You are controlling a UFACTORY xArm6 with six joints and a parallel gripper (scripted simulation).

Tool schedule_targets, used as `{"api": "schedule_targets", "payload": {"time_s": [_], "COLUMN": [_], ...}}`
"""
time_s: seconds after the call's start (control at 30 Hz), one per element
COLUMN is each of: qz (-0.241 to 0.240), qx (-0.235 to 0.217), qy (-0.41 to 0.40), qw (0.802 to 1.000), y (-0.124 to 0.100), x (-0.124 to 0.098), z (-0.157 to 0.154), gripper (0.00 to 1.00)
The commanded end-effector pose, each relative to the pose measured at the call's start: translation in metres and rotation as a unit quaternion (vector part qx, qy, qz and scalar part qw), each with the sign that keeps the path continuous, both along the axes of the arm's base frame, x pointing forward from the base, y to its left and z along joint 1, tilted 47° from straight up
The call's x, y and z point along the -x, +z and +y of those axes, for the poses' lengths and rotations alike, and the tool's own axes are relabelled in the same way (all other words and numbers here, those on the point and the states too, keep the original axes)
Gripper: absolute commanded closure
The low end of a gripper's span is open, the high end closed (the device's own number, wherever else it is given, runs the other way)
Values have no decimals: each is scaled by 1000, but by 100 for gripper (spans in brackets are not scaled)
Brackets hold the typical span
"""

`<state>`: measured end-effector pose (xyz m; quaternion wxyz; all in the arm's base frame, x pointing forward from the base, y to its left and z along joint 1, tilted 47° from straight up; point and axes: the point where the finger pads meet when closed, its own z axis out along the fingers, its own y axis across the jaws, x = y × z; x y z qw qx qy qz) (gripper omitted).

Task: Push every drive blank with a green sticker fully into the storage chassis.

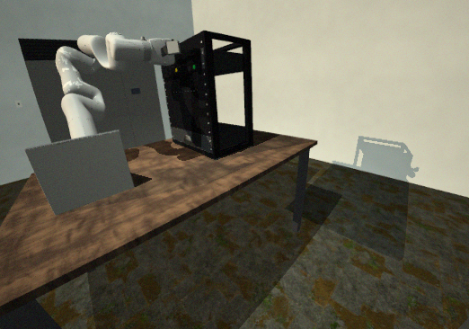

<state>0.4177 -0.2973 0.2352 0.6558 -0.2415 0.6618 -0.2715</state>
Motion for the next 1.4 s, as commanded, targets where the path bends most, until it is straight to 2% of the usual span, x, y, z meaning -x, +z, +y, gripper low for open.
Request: {"api": "schedule_targets", "payload": {"time_s": [0.0,0.43,1.37], "qz": [-1,-1,-1], "qx": [1,1,1], "qy": [-1,-1,-1], "qw": [1000,1000,1000], "y": [1,1,1], "x": [-1,-11,-15], "z": [-1,-2,-2], "gripper": [100,100,100]}}
